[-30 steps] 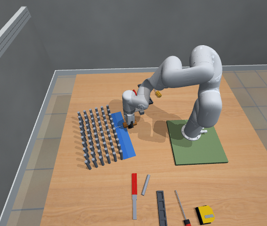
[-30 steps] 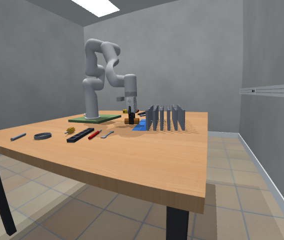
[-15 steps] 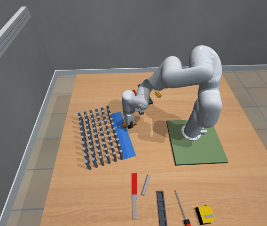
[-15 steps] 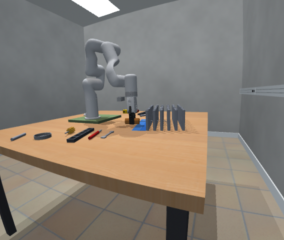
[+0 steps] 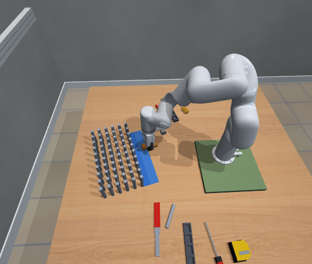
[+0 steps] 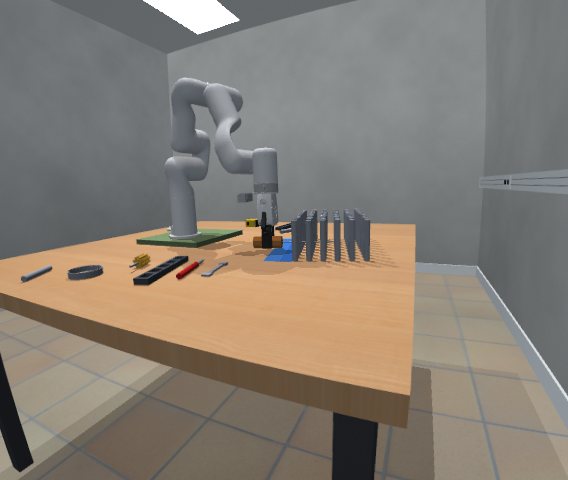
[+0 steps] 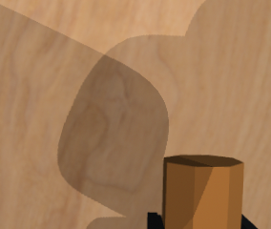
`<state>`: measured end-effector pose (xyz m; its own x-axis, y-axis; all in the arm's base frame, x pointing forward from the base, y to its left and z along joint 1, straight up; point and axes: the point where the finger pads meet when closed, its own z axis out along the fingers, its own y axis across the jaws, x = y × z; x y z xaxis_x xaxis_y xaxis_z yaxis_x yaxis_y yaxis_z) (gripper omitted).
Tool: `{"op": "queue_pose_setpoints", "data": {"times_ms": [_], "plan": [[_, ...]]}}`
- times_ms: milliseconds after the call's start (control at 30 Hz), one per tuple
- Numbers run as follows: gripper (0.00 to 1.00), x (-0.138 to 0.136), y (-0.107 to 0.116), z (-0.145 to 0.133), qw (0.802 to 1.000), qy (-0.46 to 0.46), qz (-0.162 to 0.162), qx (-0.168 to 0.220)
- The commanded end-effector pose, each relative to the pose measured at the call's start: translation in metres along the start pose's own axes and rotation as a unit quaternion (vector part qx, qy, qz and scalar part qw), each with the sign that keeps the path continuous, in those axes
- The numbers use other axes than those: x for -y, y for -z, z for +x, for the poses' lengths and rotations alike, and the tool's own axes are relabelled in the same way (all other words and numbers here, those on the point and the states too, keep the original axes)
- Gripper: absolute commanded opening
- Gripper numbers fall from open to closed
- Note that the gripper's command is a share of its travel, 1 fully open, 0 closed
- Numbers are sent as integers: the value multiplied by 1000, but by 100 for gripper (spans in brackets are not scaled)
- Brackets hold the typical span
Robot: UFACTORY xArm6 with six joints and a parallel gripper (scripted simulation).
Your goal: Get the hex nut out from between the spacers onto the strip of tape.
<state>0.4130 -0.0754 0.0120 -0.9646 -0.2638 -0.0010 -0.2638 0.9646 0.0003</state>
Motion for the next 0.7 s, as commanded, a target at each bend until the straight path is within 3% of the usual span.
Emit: {"op": "queue_pose_setpoints", "data": {"times_ms": [0,667], "plan": [[0,1,1,-2,1000,0,1,2],[0,1,-2,-2,1000,0,1,2]]}}
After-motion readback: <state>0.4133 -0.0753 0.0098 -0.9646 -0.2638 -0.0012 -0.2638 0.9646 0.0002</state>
